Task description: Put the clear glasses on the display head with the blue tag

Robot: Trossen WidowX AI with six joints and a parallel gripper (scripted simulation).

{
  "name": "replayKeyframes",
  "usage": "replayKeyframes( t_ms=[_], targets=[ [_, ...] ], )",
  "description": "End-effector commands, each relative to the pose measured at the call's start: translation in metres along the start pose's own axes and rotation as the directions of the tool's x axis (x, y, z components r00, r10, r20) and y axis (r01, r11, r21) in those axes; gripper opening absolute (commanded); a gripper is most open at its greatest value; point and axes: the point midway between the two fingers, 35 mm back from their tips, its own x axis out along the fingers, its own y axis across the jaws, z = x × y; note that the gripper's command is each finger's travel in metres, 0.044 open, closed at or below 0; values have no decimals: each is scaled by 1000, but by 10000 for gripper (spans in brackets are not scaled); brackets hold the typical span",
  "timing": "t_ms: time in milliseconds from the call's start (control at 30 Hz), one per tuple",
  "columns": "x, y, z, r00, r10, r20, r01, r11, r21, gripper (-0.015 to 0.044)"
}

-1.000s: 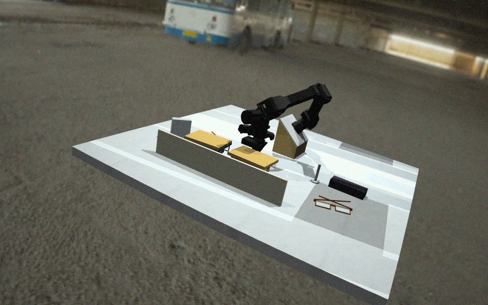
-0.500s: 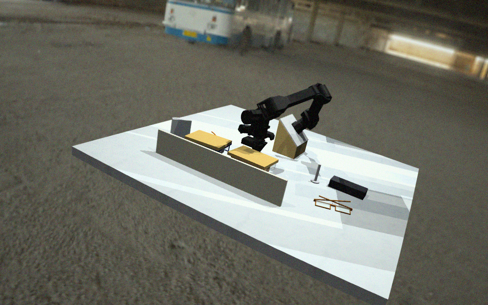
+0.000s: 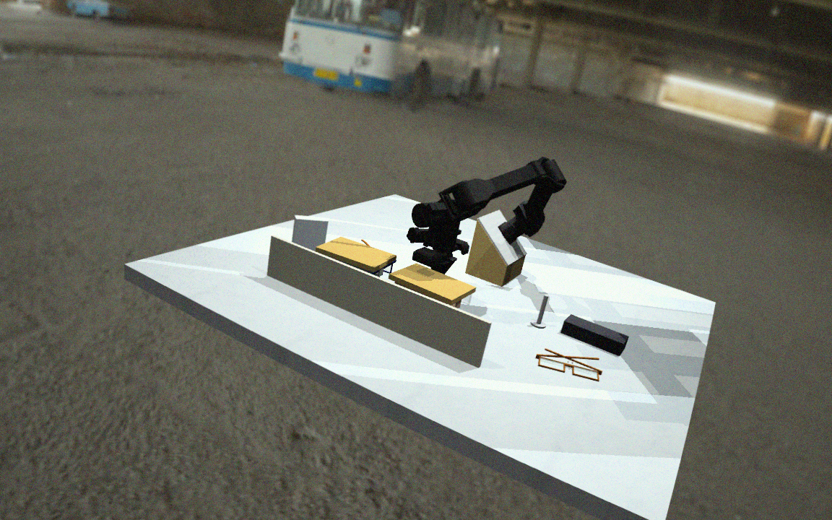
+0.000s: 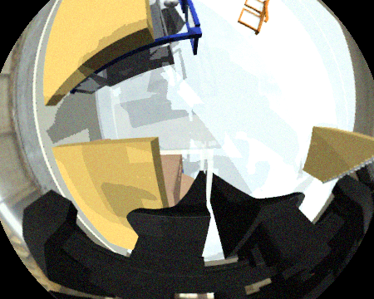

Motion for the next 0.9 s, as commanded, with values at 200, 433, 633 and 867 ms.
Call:
replayKeyframes(
  t_ms=[200,433,633,867],
  targets=[
    [5,0,-1,1000,1,-7,-1,1000,6,0],
    [6,0,-1,1000,1,-7,-1,1000,6,0],
    [4,1,0,1000,1,0,-1,1000,-1,108],
    [2,1,0,1000,1,0,-1,1000,0,108]
  ],
)
